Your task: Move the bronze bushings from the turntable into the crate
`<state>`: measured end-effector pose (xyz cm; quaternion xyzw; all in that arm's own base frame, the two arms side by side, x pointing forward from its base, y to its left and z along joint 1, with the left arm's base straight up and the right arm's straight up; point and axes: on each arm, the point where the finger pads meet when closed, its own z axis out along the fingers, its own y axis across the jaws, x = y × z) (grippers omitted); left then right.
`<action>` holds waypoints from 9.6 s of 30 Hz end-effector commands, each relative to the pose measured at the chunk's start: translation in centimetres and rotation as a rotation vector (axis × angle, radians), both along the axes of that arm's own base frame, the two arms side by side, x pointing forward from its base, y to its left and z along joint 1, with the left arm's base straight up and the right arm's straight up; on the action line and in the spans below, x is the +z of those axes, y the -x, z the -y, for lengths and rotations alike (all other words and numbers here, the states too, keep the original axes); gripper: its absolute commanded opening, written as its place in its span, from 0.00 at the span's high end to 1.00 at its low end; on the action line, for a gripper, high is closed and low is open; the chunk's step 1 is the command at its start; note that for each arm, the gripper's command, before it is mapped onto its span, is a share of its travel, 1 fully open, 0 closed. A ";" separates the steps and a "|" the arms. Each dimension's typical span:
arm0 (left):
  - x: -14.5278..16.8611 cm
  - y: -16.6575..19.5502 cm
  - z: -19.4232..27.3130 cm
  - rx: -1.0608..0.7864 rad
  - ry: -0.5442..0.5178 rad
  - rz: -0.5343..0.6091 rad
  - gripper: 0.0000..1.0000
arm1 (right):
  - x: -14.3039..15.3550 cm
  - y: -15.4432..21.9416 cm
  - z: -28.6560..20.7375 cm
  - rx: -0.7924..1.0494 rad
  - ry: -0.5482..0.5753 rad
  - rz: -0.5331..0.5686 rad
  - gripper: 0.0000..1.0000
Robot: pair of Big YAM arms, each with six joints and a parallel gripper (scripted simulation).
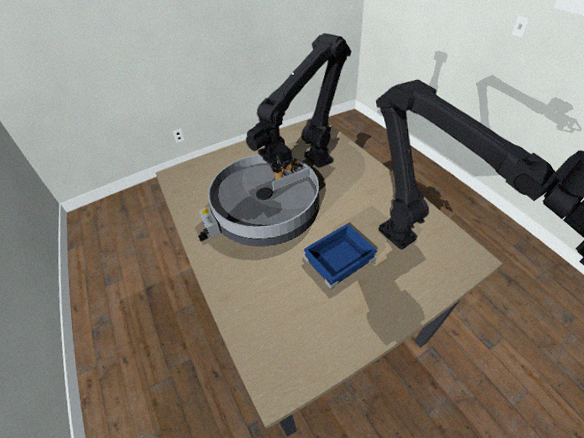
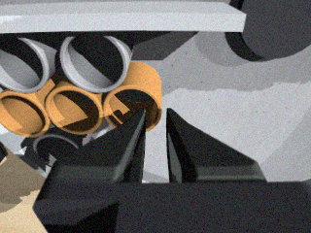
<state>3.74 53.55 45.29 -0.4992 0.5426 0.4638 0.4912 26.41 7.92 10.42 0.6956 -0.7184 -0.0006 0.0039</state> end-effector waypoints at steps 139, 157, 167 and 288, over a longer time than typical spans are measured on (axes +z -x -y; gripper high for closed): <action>4.8 0.3 -0.8 0.008 -0.086 0.019 0.00 | 6.7 -0.7 -0.6 0.005 -0.012 0.026 1.00; 4.8 0.3 -0.8 0.008 -0.086 0.019 0.00 | 6.7 -0.7 -0.6 0.005 -0.012 0.026 1.00; 4.8 0.3 -0.8 0.008 -0.086 0.019 0.00 | 6.7 -0.7 -0.6 0.005 -0.012 0.026 1.00; 4.8 0.3 -0.8 0.008 -0.086 0.019 0.00 | 4.7 -1.9 -43.1 -0.001 -0.010 0.011 1.00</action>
